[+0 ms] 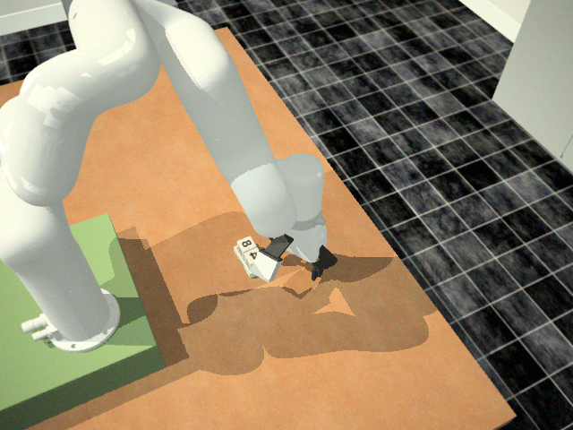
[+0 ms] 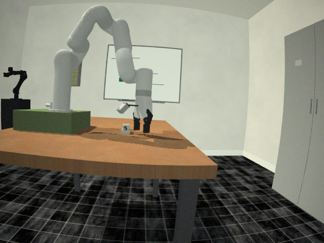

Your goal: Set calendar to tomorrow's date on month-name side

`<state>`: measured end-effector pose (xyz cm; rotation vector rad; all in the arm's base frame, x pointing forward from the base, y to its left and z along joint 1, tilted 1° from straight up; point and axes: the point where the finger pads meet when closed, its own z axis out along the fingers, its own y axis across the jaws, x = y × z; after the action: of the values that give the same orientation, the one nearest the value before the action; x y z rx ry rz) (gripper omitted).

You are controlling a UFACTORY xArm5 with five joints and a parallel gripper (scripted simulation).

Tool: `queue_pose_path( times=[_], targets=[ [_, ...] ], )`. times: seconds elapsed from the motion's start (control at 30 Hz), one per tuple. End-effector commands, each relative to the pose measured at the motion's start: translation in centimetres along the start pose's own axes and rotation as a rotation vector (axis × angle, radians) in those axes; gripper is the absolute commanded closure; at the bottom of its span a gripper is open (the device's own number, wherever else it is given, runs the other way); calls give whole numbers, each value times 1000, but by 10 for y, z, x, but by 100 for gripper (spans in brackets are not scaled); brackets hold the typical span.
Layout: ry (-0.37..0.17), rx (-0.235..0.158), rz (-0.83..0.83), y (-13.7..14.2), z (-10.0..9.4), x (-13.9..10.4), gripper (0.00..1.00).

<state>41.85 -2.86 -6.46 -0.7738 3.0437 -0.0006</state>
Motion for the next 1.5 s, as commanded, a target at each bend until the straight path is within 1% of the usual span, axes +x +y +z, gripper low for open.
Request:
queue_pose_path(
  times=[0.0, 1.23, 1.47],
  targets=[
    [-3, 2, 0, -1, -1, -1, 0],
    [-3, 2, 0, -1, -1, -1, 0],
    [-3, 2, 0, -1, -7, -1, 0]
  ],
)
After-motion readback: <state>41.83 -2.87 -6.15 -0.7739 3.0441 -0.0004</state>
